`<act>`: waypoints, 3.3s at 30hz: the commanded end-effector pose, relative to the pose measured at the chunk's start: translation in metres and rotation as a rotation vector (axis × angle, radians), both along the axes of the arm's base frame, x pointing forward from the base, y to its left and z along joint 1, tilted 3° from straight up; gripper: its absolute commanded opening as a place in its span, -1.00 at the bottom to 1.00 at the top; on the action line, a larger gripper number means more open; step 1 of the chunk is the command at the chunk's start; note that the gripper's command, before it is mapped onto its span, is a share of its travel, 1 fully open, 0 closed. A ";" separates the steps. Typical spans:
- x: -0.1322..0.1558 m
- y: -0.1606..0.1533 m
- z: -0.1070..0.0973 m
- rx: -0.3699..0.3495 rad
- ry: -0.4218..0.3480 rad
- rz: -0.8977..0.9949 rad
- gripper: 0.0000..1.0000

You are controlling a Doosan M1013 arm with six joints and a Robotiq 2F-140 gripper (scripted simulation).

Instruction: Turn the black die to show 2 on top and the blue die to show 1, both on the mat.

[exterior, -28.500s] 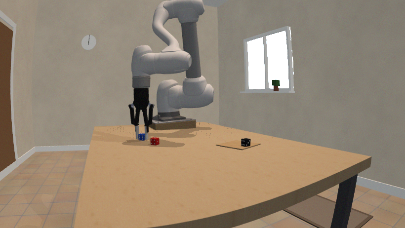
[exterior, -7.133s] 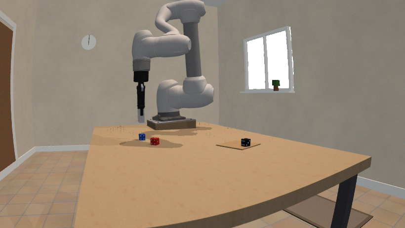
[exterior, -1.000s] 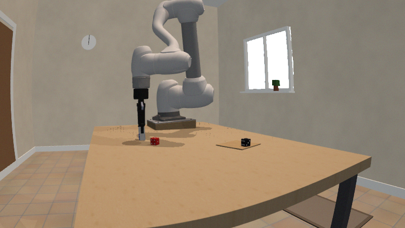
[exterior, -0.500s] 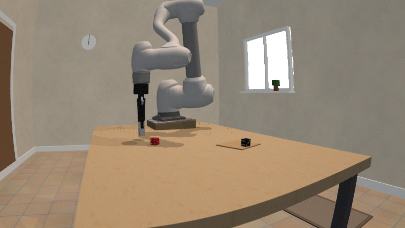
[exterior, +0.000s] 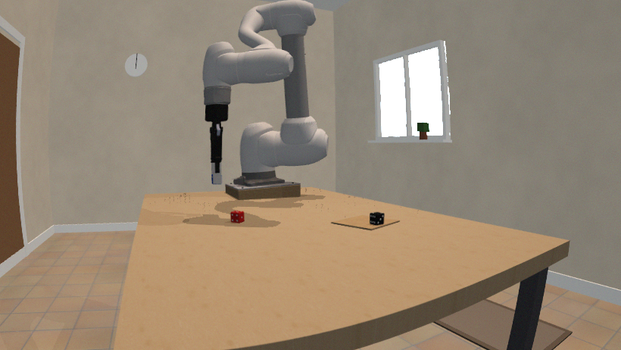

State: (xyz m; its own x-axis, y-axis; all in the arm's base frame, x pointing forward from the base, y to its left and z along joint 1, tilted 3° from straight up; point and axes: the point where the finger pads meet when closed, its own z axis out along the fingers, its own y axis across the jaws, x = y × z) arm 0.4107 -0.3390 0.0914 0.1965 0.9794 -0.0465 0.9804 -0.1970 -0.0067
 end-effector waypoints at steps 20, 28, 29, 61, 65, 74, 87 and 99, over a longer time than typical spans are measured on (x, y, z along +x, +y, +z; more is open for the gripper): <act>0.005 0.002 0.001 0.001 0.004 0.085 -0.51; 0.015 0.006 0.001 0.004 0.011 0.260 -0.51; 0.017 0.007 0.001 0.005 0.013 0.301 -0.51; 0.082 0.044 0.002 0.024 0.064 1.483 -0.51; 0.089 0.048 0.002 0.026 0.069 1.607 -0.51; 0.106 0.060 0.002 0.031 0.082 1.915 -0.51; 0.134 0.083 0.001 0.039 0.106 2.465 -0.51; 0.157 0.104 0.000 0.045 0.126 2.918 -0.51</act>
State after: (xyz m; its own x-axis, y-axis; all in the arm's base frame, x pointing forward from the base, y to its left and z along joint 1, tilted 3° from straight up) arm 0.5615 -0.2414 0.0918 -0.5261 -0.8488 0.0527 -0.8502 0.5263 -0.0120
